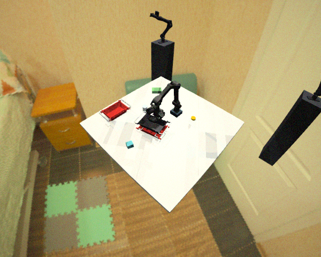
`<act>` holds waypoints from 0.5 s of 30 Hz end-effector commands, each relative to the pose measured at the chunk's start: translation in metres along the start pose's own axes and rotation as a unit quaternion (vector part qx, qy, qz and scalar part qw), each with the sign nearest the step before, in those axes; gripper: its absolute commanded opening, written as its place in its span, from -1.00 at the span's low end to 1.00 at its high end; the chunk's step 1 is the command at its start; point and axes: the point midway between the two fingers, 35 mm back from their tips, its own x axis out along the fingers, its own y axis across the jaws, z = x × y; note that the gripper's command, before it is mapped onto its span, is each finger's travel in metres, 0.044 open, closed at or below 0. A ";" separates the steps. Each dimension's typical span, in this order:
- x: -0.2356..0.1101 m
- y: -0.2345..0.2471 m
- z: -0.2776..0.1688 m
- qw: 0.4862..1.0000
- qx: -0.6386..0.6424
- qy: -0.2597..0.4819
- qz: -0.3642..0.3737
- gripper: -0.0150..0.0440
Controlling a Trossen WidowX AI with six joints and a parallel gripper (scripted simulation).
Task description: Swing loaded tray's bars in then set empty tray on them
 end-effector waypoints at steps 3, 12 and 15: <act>0.000 0.001 0.000 1.000 -0.002 0.001 0.001 0.70; 0.000 0.000 0.000 1.000 0.000 0.000 0.000 1.00; 0.000 0.000 0.000 1.000 0.000 0.000 0.000 1.00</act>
